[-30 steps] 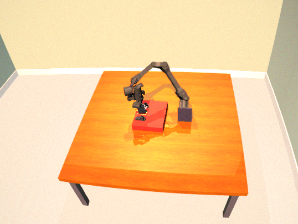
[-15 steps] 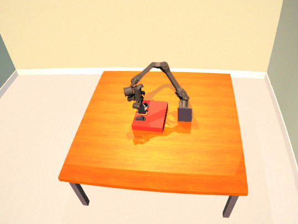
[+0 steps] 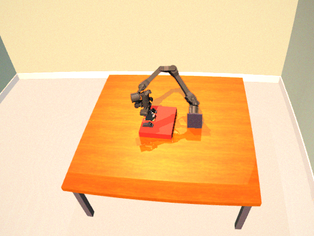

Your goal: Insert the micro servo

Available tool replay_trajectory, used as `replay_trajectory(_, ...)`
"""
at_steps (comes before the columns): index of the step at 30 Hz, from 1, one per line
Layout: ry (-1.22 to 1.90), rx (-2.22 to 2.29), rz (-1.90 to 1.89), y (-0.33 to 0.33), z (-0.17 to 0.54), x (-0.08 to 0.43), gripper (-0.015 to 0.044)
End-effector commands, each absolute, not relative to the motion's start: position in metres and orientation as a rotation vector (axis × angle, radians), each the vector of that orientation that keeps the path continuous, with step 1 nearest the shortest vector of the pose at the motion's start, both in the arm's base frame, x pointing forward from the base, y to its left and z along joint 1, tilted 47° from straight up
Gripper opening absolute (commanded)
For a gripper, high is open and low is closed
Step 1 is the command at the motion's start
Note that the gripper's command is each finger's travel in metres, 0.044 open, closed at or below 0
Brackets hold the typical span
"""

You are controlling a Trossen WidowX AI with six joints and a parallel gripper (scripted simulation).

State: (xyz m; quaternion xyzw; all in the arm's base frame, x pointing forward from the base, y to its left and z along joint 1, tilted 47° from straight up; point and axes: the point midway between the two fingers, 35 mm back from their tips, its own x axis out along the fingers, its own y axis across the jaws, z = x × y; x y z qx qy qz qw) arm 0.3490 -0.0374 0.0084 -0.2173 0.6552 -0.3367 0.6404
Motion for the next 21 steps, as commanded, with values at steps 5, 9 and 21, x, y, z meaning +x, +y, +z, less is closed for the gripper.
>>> replay_trajectory(5,1.496,-0.499,-0.768,-0.043,0.004,0.348,0.0000)
replay_trajectory(9,1.496,-0.500,-0.768,-0.045,0.002,0.348,0.0000)
replay_trajectory(21,1.496,-0.500,-0.768,-0.052,-0.005,0.347,0.0000)
